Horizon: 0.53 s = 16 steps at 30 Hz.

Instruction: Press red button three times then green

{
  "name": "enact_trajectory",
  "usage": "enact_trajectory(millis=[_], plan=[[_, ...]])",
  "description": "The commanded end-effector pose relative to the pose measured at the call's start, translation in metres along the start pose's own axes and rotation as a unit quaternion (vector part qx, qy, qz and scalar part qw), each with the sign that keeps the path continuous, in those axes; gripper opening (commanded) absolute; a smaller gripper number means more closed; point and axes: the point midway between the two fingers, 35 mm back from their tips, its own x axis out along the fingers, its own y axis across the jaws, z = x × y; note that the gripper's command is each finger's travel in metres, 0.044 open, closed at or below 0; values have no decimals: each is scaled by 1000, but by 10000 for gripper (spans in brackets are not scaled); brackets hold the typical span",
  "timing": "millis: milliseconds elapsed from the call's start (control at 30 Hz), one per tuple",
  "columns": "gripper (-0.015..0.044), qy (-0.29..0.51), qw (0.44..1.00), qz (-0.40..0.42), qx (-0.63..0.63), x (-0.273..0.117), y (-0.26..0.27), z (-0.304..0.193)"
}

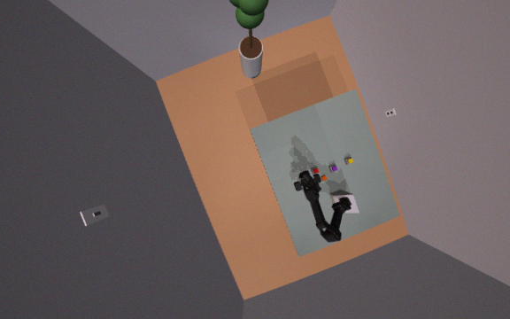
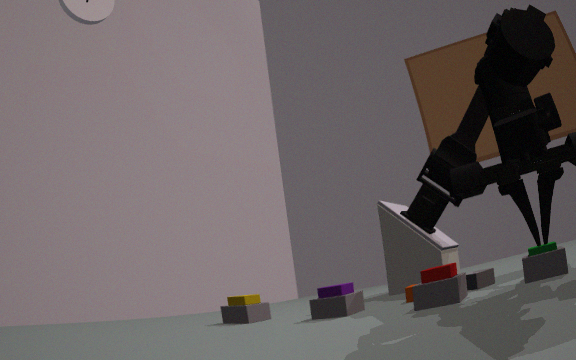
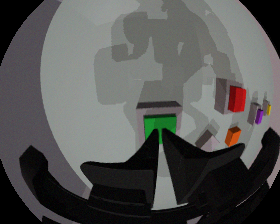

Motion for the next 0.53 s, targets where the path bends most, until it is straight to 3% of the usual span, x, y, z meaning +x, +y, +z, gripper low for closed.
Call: enact_trajectory(millis=[0, 133, 367, 467, 500], plan=[[20, -1, 1000, -2, 1, -21, -1, 1], [20, -1, 1000, -2, 2, -31, -1, 0], [204, 0, 1000, -4, 2, -90, -10, 5], [283, 0, 1000, -4, 2, -92, -10, 5], [283, 0, 1000, -4, 2, -92, -10, 5]])
